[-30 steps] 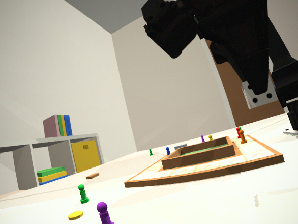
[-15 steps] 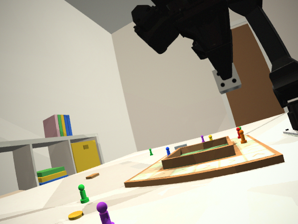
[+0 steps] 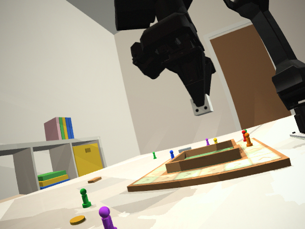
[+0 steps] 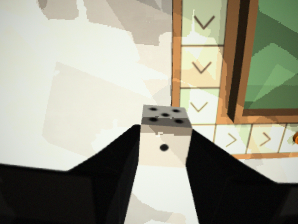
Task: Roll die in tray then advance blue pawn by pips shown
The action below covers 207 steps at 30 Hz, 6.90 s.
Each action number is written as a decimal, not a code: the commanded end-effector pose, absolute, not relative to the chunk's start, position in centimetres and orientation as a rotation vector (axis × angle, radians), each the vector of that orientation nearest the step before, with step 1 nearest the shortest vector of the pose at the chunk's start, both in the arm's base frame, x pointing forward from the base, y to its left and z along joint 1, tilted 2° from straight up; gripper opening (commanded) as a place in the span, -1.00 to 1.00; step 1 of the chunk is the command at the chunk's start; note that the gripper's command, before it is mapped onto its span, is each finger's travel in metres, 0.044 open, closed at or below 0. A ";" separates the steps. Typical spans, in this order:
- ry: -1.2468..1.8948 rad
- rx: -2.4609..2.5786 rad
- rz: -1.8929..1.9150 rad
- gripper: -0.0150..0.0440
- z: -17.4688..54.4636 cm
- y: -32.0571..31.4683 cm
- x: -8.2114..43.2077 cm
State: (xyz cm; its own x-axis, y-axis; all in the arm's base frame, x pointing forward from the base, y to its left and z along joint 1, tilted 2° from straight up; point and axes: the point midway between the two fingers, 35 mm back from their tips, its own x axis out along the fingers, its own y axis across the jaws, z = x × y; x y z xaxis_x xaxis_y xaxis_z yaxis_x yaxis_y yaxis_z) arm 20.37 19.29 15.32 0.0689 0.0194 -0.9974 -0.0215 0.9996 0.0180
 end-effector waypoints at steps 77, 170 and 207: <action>0.665 -0.074 0.131 -0.49 15.3 3.9 23.9; 1.455 -0.516 0.449 0.19 8.6 -1.2 38.6; 1.455 -0.516 0.448 -0.49 10.9 -1.2 39.2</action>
